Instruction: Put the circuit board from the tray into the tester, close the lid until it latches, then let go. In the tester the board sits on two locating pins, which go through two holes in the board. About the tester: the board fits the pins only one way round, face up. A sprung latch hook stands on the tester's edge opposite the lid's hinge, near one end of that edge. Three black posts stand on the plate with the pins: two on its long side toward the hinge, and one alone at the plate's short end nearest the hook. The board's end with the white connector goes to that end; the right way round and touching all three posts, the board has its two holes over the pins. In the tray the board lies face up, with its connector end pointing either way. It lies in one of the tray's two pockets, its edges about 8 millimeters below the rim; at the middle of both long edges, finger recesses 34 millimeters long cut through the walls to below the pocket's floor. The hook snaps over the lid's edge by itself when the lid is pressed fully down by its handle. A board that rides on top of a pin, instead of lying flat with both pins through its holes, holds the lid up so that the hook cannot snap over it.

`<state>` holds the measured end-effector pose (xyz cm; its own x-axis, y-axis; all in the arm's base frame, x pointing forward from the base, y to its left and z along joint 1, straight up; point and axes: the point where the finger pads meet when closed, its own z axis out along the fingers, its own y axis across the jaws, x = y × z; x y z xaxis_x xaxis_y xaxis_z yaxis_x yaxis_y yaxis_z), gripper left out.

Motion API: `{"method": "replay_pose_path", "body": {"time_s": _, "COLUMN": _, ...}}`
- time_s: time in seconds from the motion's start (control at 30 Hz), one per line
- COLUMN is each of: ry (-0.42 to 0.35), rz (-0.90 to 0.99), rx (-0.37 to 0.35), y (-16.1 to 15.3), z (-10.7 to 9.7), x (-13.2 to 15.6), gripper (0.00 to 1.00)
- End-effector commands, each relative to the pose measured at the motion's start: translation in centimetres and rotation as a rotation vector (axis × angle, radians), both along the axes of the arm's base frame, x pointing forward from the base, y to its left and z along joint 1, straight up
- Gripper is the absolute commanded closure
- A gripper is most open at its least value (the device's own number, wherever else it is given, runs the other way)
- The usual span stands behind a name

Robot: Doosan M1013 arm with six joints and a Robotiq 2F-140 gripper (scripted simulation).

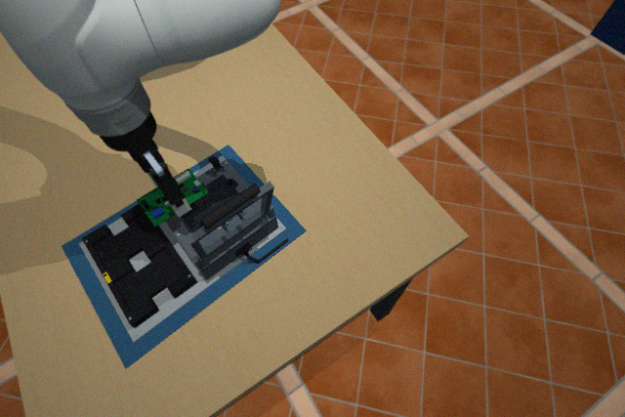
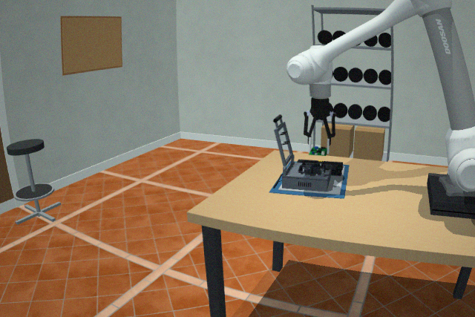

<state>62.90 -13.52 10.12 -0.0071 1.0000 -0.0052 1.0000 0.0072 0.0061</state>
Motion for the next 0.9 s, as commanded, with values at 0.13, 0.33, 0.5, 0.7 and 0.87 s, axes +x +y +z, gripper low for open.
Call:
{"method": "replay_pose_path", "body": {"time_s": 0.13, "ry": 0.0, "rz": 0.0, "rx": 0.0, "y": 2.1, "z": 0.1, "x": 0.7, "gripper": 0.54}}
{"method": "replay_pose_path", "body": {"time_s": 0.33, "ry": 0.0, "rz": 0.0, "rx": 0.0, "y": 3.4, "z": 0.2, "x": 1.2, "gripper": 0.54}}
{"method": "replay_pose_path", "body": {"time_s": 0.5, "ry": 0.0, "rz": 0.0, "rx": 0.0, "y": 4.0, "z": 0.3, "x": 1.3, "gripper": 0.54}}
{"method": "replay_pose_path", "body": {"time_s": 0.7, "ry": 0.0, "rz": 0.0, "rx": 0.0, "y": 4.7, "z": 0.3, "x": 1.6, "gripper": 0.54}}
{"method": "replay_pose_path", "body": {"time_s": 0.87, "ry": 0.0, "rz": 0.0, "rx": 0.0, "y": 5.0, "z": 0.4, "x": 1.7, "gripper": 0.54}}
